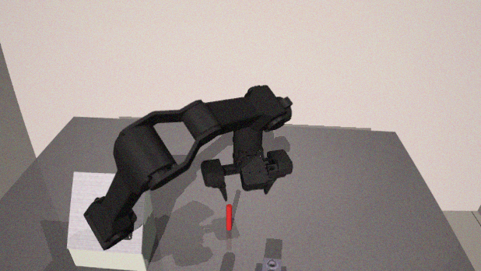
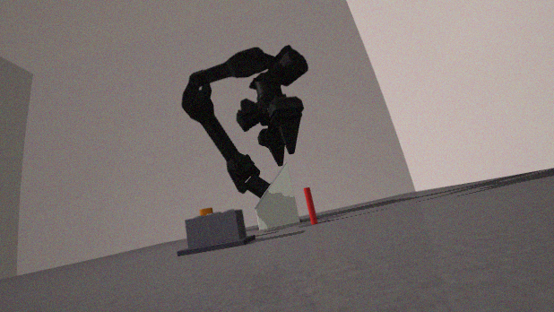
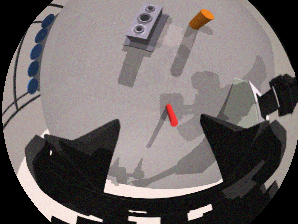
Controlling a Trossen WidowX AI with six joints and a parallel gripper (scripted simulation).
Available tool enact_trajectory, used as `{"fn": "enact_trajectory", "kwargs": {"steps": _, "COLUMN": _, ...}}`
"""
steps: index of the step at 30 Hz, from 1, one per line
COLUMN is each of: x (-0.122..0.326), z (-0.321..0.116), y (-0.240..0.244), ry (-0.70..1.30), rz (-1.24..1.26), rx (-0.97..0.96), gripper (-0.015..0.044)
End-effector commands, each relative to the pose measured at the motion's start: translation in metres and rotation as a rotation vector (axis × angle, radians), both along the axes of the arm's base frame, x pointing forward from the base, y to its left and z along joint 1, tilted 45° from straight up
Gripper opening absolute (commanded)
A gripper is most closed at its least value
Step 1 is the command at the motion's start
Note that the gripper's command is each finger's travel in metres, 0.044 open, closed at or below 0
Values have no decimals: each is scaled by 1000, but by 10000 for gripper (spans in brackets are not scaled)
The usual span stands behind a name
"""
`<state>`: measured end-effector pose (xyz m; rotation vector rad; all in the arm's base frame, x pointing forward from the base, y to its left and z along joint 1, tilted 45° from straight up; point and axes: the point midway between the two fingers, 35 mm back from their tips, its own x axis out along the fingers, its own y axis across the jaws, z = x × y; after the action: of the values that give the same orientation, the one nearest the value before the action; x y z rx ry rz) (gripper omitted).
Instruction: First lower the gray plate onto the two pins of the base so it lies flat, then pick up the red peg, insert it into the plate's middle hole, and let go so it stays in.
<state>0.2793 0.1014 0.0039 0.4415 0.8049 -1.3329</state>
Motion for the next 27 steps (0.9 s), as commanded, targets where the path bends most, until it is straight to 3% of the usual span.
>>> {"fn": "enact_trajectory", "kwargs": {"steps": 1, "x": -33, "z": -32, "y": 22, "ry": 93, "rz": 84, "rx": -21, "gripper": 440}}
{"fn": "enact_trajectory", "kwargs": {"steps": 27, "x": -35, "z": -67, "y": -14, "ry": 93, "rz": 86, "rx": -23, "gripper": 440}}
